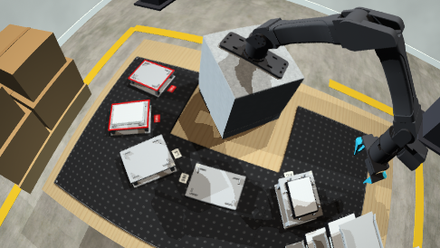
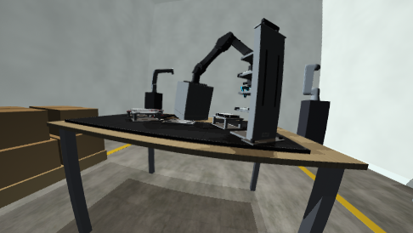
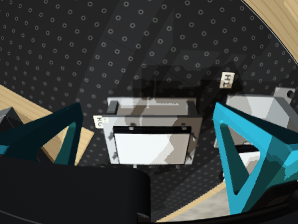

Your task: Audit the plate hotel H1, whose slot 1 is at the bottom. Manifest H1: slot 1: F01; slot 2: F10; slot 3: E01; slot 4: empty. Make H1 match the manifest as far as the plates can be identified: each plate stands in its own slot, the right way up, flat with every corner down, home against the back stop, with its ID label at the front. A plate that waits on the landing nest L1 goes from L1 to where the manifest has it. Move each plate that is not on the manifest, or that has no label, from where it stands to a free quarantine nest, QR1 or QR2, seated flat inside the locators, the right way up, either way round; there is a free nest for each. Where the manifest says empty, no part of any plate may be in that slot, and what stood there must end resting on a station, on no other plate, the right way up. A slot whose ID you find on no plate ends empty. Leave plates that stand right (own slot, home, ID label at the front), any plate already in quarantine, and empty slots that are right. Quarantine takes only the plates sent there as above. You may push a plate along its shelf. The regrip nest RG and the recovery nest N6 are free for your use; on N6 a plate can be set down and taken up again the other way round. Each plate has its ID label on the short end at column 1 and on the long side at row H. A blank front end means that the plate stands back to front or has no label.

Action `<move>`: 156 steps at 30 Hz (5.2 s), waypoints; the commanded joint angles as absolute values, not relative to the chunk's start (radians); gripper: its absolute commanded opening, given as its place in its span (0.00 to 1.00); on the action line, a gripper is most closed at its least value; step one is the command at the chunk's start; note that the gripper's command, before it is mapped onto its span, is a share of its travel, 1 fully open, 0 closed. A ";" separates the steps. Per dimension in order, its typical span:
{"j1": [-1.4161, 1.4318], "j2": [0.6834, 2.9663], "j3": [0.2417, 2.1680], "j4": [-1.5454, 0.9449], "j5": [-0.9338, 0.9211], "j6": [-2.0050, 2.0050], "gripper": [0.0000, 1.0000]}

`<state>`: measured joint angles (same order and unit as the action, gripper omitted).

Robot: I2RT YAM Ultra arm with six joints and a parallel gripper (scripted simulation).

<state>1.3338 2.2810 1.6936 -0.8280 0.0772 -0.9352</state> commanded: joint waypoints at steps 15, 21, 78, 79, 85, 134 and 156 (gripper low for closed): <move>1.328 2.356 1.683 -0.709 0.074 -0.945 1.00; 1.328 2.356 1.683 -0.709 0.074 -0.945 1.00; 1.320 2.482 1.701 -0.600 0.073 -0.953 1.00; 1.320 2.482 1.701 -0.600 0.073 -0.953 1.00; 1.320 2.481 1.701 -0.600 0.073 -0.953 1.00; 1.320 2.481 1.701 -0.600 0.073 -0.953 1.00; 1.324 2.408 1.686 -0.659 0.074 -0.948 1.00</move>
